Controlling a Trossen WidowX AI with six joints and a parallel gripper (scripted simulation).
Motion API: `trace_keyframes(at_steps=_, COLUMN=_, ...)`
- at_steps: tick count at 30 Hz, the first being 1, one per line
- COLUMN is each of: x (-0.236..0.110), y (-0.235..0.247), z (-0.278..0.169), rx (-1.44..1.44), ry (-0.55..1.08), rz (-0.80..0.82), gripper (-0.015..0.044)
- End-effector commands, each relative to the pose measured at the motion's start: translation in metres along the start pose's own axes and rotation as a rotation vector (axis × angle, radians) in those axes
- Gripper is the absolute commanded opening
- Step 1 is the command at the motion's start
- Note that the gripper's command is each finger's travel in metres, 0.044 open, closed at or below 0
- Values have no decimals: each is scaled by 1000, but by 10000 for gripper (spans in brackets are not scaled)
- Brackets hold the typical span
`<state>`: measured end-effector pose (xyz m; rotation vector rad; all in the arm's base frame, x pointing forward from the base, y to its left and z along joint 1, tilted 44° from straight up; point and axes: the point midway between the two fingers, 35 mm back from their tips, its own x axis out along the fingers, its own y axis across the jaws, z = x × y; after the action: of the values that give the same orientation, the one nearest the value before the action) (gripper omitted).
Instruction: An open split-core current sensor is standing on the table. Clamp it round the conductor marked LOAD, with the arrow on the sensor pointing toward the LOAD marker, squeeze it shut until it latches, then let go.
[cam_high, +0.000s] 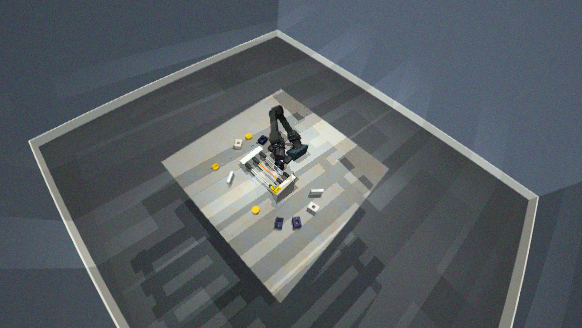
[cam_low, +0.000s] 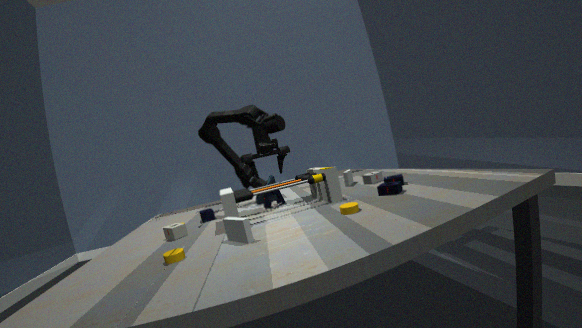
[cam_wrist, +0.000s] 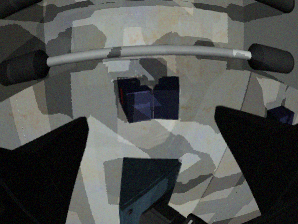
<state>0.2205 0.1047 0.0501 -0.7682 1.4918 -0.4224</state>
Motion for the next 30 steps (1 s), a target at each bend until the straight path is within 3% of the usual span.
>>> trace_keyframes(at_steps=1, x=1, y=-3, z=-5, rx=17, ry=7, rz=1, gripper=440)
trace_keyframes(at_steps=30, x=47, y=-3, z=-4, rx=18, ry=6, rz=1, gripper=440)
